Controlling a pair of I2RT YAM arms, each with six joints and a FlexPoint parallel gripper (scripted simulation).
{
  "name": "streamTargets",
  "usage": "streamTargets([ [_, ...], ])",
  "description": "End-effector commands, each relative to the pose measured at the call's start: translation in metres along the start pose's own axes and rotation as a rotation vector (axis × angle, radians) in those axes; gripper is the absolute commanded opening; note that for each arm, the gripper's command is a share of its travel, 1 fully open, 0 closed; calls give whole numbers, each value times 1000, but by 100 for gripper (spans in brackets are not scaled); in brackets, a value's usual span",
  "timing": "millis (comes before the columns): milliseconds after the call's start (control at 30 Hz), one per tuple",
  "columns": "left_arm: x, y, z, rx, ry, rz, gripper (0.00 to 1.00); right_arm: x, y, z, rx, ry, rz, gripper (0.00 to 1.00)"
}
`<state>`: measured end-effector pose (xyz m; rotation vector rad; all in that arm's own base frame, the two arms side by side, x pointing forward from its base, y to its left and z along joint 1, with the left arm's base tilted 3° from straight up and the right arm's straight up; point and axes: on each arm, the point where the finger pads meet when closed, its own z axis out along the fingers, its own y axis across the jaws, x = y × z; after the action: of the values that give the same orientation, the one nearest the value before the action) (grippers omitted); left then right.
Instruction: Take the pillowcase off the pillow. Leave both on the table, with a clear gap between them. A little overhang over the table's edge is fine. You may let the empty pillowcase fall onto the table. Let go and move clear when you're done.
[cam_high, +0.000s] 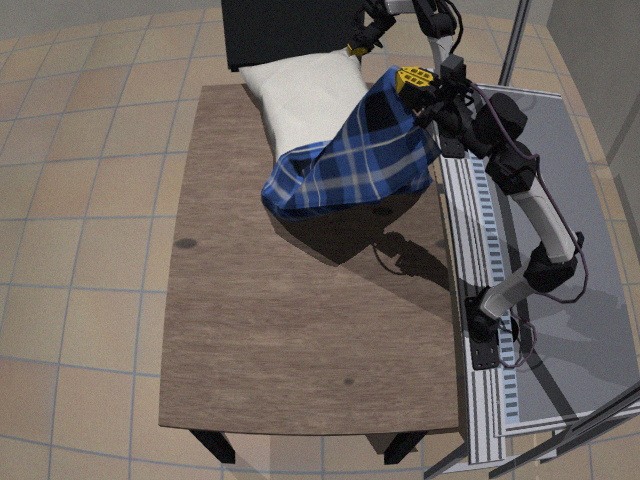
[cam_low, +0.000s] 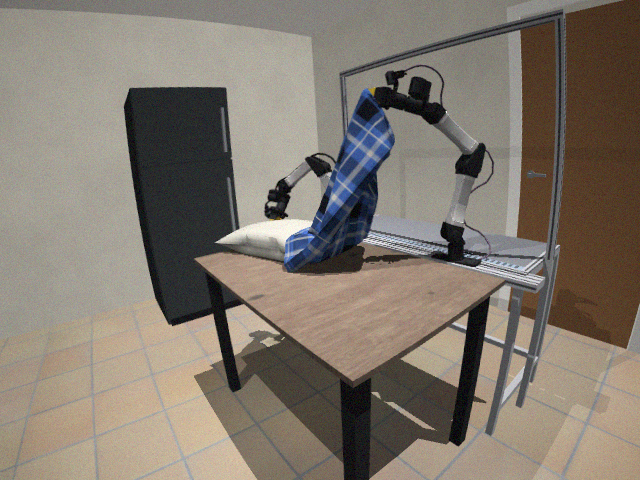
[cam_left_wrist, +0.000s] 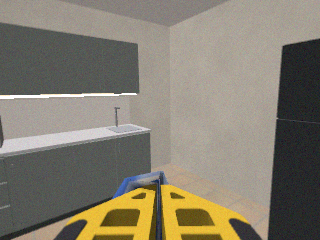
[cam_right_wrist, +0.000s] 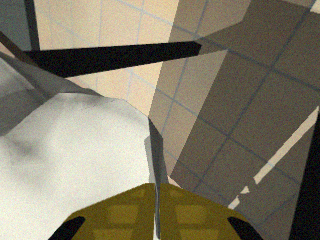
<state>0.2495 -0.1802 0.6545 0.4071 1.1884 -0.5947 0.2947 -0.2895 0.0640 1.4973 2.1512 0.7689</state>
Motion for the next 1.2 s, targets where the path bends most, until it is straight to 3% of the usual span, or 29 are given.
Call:
streamTargets([
  [0, -4, 4, -8, -5, 50, 12, 0, -6, -3, -6, -3, -30, 1, 0],
  [100, 8, 11, -17, -25, 167, 9, 0, -6, -4, -6, -1, -31, 1, 0],
  [133, 12, 10, -4, -17, 141, 8, 0, -6, -4, -6, -1, -31, 1, 0],
  [167, -12, 10, -10, -28, 60, 20, 0, -6, -4, -6, -1, -31, 1, 0],
  [200, -12, 11, -11, -27, 68, 20, 0, -6, -4, -6, -1, -31, 1, 0],
  [400, 12, 21, -33, -59, 269, 6, 0, -6, -4, -6, -1, -31, 1, 0],
  [433, 11, 21, -17, -52, 226, 11, 0, -6, -4, -6, -1, -31, 1, 0],
  [467, -12, 21, -22, -60, 146, 25, 0, -6, -4, -6, -1, -31, 1, 0],
  [533, -12, 21, -22, -60, 146, 25, 0, -6, -4, -6, -1, -31, 1, 0],
  [767, 13, 27, -49, -90, 326, 2, 0, -6, -4, -6, -1, -31, 1, 0],
  [800, 11, 29, -34, -84, 291, 8, 0, -6, -4, -6, -1, -31, 1, 0],
  [833, -5, 28, -38, -89, 235, 21, 0, -6, -4, -6, -1, -31, 1, 0],
  [967, 8, 30, -50, -102, 316, 8, 0, -6, -4, -6, -1, -31, 1, 0],
  [1167, 7, 32, -51, -111, 317, 10, 0, -6, -4, -6, -1, -31, 1, 0],
])
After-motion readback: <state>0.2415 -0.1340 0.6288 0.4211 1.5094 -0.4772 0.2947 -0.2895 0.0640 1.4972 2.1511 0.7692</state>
